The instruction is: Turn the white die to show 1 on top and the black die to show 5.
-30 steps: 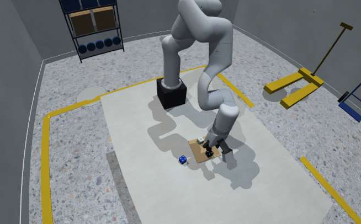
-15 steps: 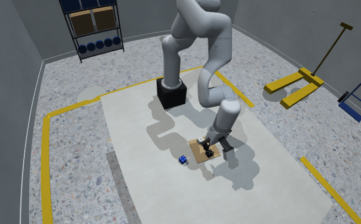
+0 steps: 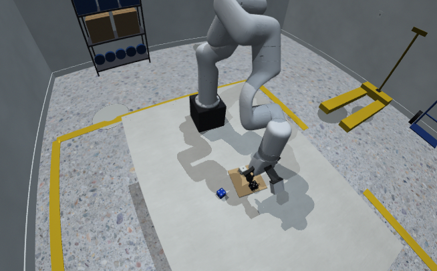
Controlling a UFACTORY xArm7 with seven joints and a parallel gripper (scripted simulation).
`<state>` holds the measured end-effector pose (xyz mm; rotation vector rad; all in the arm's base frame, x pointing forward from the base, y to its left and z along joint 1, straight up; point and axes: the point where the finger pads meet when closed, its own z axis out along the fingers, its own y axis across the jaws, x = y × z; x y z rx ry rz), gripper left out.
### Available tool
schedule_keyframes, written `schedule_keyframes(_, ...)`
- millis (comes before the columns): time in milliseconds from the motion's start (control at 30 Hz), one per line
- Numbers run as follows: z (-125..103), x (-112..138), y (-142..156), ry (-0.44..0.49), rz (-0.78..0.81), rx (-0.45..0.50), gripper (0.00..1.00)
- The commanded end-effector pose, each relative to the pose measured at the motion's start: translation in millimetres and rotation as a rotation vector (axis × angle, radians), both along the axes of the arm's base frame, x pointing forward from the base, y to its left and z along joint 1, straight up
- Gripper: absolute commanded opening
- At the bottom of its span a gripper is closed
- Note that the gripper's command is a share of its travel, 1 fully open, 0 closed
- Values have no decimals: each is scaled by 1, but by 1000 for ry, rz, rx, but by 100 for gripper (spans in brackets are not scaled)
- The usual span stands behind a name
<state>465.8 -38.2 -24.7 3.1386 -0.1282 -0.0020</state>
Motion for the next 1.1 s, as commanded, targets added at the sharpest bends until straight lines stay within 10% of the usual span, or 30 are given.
schedule_keyframes(0, 5, 2, 0, -5, 0, 0, 100)
schedule_keyframes(667, 77, 2, 0, -5, 0, 0, 100)
schedule_keyframes(1067, 84, 1, 0, -4, 0, 0, 100)
